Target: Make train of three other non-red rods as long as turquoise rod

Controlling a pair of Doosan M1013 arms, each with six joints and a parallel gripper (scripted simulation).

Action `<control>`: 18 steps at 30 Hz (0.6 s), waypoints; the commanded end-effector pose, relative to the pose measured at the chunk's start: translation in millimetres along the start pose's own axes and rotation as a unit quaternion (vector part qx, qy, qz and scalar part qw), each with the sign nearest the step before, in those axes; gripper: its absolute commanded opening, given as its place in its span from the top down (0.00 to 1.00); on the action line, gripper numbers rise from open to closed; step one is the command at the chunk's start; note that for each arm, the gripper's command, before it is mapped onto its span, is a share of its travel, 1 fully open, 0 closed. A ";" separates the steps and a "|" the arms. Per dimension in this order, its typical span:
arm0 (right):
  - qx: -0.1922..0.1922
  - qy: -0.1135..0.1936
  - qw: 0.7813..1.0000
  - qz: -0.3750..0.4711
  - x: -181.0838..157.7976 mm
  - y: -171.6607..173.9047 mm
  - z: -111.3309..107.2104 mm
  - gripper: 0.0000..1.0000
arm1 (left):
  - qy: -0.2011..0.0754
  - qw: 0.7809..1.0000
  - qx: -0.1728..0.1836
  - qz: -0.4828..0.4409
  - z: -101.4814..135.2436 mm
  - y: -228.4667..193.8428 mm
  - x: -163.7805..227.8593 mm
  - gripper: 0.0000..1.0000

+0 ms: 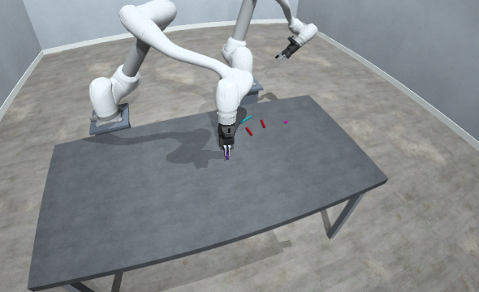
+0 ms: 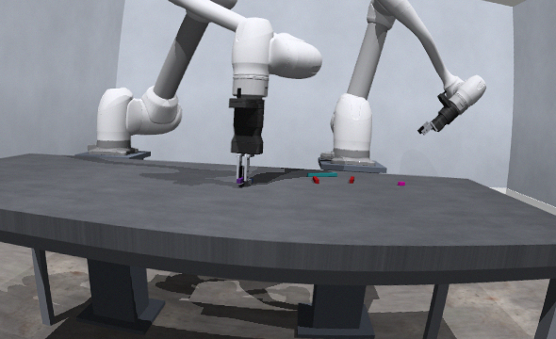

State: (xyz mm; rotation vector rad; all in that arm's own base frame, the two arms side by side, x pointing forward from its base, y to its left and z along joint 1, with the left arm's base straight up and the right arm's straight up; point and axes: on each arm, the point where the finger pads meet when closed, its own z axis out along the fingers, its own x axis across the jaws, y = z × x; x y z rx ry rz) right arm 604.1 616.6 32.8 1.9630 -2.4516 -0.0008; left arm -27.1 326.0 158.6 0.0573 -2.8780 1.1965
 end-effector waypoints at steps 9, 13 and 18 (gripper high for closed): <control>0.002 -0.001 1.000 0.005 1.8 -4.0 -1.3 0.76 | 0.000 1.000 -0.001 -0.001 1.6 -1.8 2.5 0.00; 0.002 -0.001 1.000 0.005 1.8 -4.1 -0.6 0.76 | 0.000 1.000 -0.001 -0.001 1.6 -1.8 2.5 0.00; 0.002 -0.001 1.000 0.005 2.0 -3.9 1.9 0.76 | 0.000 1.000 -0.001 -0.001 1.6 -1.8 2.5 0.00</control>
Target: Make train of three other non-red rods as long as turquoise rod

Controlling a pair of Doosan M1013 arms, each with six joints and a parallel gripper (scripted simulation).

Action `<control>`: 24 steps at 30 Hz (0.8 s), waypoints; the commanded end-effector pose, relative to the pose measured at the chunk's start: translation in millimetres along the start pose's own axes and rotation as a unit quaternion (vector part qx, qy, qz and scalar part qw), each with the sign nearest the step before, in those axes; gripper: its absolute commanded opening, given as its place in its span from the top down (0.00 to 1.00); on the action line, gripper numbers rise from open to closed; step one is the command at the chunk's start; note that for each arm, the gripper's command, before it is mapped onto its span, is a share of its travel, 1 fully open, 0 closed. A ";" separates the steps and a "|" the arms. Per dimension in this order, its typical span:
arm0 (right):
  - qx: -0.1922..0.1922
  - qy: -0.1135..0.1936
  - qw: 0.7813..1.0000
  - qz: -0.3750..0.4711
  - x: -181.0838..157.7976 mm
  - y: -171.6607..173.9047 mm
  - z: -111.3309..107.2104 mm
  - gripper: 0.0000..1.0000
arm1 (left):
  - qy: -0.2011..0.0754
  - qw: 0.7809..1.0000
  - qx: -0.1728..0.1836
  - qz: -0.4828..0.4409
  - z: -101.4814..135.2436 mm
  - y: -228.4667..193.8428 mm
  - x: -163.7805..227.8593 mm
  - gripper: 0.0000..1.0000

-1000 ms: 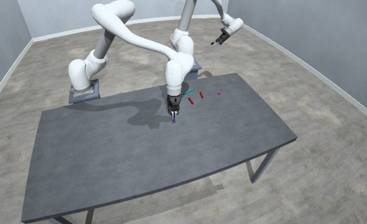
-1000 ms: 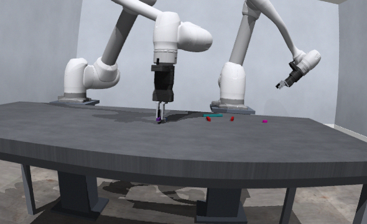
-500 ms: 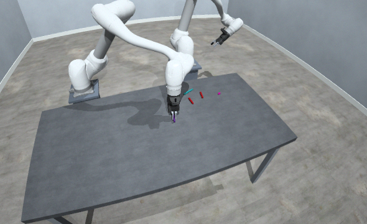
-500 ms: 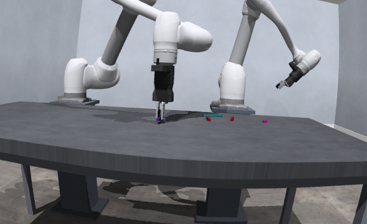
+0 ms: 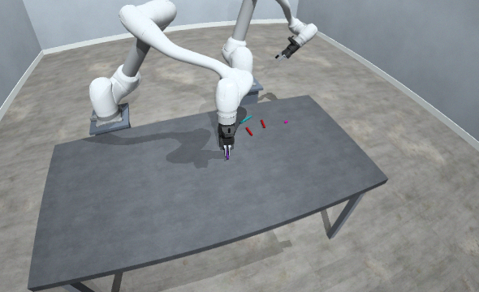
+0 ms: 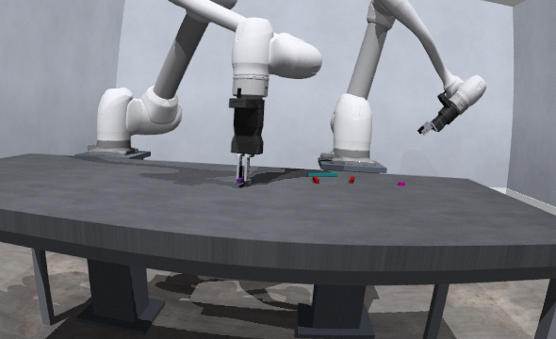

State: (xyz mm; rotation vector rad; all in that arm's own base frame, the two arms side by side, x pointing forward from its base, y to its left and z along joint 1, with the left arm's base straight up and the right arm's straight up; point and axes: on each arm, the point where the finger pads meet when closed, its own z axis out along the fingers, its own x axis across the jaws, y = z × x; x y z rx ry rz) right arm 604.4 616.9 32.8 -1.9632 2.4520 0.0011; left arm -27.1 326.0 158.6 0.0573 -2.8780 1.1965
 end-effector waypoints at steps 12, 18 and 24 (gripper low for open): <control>0.001 0.000 1.000 0.005 2.6 -3.6 10.5 0.76 | 0.000 1.000 -0.001 -0.001 1.6 -1.8 2.5 0.00; 0.001 0.000 1.000 0.005 2.6 -3.6 10.5 0.76 | 0.000 1.000 -0.001 -0.001 1.6 -1.8 2.5 0.00; 0.001 0.000 1.000 0.005 2.7 -3.5 10.4 0.76 | 0.000 1.000 -0.001 -0.001 1.6 -1.8 2.5 0.00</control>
